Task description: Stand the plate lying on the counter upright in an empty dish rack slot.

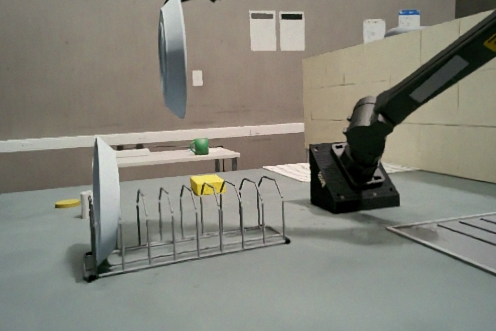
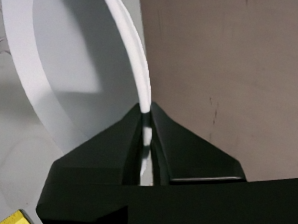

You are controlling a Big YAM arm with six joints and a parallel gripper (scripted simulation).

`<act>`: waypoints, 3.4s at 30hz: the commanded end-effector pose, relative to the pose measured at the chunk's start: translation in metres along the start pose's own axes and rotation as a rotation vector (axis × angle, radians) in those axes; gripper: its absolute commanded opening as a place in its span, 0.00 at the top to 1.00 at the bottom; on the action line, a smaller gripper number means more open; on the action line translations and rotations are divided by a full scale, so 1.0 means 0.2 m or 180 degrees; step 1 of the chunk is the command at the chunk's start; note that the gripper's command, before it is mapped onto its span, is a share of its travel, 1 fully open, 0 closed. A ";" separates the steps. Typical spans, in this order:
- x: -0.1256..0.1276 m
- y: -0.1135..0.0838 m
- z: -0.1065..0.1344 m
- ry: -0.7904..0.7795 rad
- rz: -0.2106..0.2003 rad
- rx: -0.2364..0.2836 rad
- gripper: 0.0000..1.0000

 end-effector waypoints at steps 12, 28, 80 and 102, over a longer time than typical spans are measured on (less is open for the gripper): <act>-0.19 -0.06 -0.10 -0.0565 0.0199 -0.0074 1.00; -0.20 -0.05 -0.11 -0.0605 0.0200 -0.0090 1.00; -0.17 -0.06 -0.15 -0.0637 0.0241 -0.0087 1.00; -0.06 0.04 -0.14 -0.0667 0.0189 -0.0133 1.00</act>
Point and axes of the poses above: the point where the finger pads meet when closed, its own y axis out along the fingers, its own x axis across the jaws, z = x × y, the point moved 6 cm from there along -y, back along the fingers, and after that the axes turned 6 degrees about -y, right-handed, at the moved point
